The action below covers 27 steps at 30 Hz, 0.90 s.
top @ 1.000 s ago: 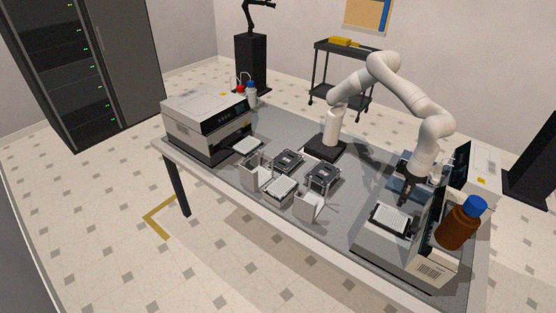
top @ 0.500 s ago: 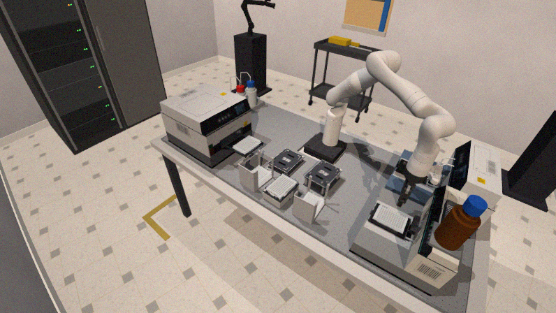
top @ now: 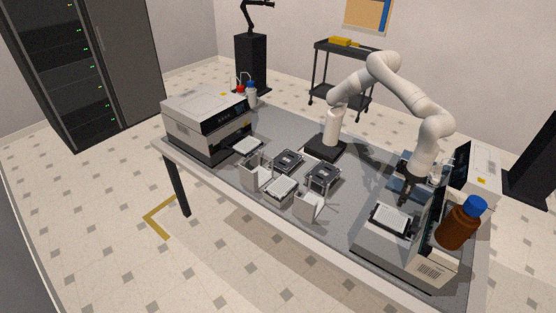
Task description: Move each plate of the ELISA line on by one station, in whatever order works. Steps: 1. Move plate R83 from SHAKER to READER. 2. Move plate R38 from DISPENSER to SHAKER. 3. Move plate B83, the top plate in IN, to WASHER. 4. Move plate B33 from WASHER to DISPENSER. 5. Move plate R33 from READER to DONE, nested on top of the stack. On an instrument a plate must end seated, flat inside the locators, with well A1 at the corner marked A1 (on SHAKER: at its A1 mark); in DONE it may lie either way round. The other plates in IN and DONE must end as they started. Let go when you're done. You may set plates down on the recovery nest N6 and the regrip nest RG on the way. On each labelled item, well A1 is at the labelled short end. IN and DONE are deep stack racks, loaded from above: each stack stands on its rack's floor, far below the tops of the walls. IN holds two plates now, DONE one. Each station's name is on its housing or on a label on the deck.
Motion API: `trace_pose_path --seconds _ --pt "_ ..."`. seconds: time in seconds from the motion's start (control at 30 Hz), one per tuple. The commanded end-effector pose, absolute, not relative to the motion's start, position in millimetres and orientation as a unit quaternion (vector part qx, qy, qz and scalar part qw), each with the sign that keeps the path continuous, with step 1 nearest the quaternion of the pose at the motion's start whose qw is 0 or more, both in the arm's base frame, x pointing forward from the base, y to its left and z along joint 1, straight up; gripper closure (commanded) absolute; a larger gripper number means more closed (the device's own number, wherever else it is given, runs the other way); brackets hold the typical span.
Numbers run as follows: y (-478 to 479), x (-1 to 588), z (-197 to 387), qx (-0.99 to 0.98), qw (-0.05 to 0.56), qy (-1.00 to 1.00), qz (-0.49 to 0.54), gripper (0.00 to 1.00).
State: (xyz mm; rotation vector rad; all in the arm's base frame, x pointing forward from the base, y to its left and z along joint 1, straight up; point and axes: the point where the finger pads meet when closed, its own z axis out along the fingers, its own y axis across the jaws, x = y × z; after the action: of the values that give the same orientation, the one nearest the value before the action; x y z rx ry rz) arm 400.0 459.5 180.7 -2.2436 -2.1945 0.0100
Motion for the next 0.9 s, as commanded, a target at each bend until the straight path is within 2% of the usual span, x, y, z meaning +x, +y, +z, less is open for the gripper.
trace_pose_path --seconds 0.0,0.87 --pt "459 401 183 -0.714 0.002 -0.700 0.001 0.00" --pt "384 404 185 -0.607 0.000 -0.794 -0.002 0.00"
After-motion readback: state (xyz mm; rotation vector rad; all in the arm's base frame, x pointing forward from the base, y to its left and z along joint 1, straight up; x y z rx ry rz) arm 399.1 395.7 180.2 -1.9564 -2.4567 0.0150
